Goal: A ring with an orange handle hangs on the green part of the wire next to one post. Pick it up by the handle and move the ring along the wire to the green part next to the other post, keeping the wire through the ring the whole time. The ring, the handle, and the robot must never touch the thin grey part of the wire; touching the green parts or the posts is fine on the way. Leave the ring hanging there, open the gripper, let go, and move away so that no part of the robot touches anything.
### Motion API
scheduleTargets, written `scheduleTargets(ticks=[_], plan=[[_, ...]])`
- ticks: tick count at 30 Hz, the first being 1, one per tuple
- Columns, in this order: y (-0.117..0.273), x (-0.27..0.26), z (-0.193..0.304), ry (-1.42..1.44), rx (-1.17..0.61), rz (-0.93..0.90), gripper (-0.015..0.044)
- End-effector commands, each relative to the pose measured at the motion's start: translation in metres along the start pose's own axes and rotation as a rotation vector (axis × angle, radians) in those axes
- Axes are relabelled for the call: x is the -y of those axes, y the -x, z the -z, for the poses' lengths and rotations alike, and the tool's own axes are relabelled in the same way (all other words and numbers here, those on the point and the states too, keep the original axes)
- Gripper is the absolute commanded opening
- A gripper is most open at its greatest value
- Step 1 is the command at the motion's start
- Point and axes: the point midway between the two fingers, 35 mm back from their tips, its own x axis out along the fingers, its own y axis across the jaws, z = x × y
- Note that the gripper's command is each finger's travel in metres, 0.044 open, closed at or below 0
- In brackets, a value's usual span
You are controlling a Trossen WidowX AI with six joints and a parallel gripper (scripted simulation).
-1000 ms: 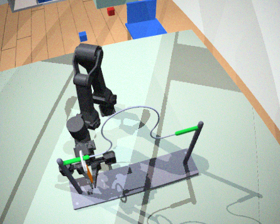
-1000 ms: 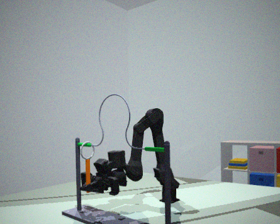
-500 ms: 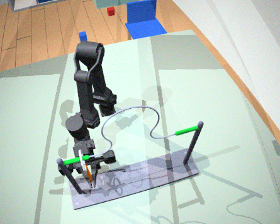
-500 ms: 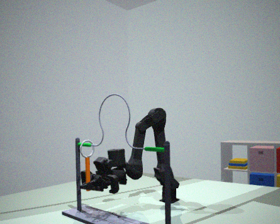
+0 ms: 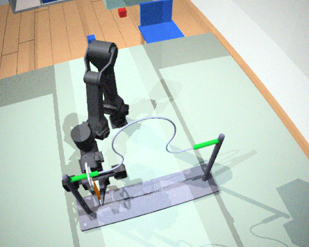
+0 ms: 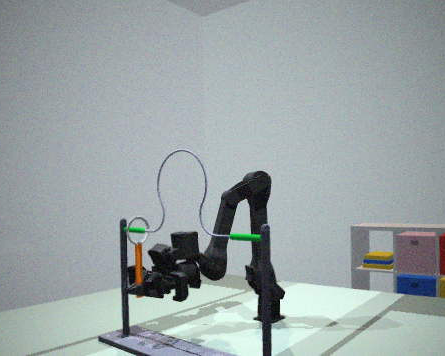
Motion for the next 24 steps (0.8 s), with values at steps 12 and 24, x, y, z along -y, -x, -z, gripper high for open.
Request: scheduleTargets(ticks=[12,24], plan=[[0.000,0.000,0.000,-0.002,-0.001,-0.003,-0.0150],[0.000,-0.012,0.000,-0.003,0.001,-0.004,-0.0150]])
